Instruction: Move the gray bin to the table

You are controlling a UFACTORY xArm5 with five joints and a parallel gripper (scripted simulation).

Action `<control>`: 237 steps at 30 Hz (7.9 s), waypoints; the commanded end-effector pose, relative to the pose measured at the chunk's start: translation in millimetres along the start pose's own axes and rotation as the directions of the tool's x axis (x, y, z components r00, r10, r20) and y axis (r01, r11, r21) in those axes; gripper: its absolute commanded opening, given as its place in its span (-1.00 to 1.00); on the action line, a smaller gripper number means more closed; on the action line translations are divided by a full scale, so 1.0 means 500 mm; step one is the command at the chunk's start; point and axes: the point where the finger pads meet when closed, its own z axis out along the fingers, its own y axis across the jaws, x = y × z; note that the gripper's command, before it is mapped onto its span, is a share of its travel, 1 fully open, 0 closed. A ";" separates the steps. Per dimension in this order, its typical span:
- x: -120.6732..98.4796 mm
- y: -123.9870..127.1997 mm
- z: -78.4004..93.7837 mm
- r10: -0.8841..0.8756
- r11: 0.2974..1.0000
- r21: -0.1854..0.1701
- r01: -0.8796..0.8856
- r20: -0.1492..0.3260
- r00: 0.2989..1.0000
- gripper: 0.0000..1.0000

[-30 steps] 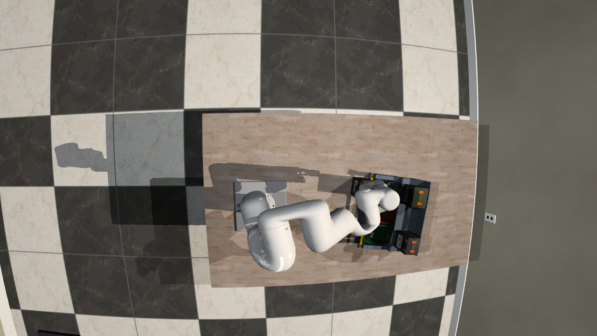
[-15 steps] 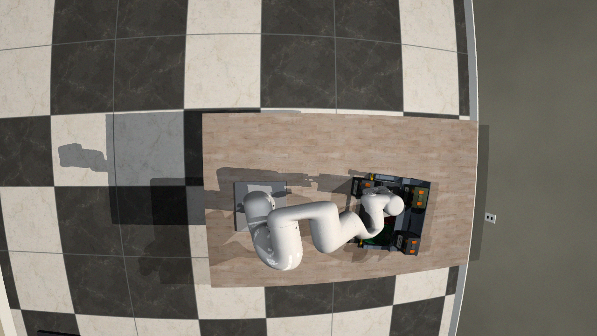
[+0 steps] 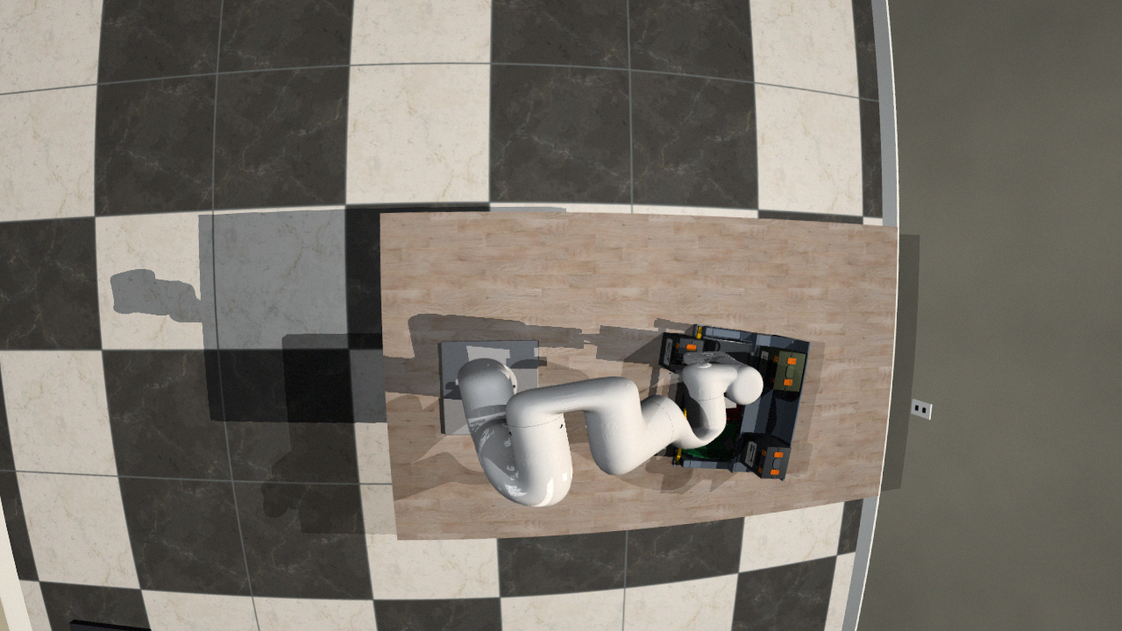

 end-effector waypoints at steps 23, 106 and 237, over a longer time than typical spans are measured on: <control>0.000 -0.002 -0.003 0.147 0.989 -0.026 -0.147 -0.008 0.989 1.00; 0.002 0.001 0.107 0.148 0.989 -0.026 -0.148 -0.008 0.989 -1.00; 0.057 0.015 0.065 0.147 0.989 -0.022 -0.148 -0.021 0.989 -1.00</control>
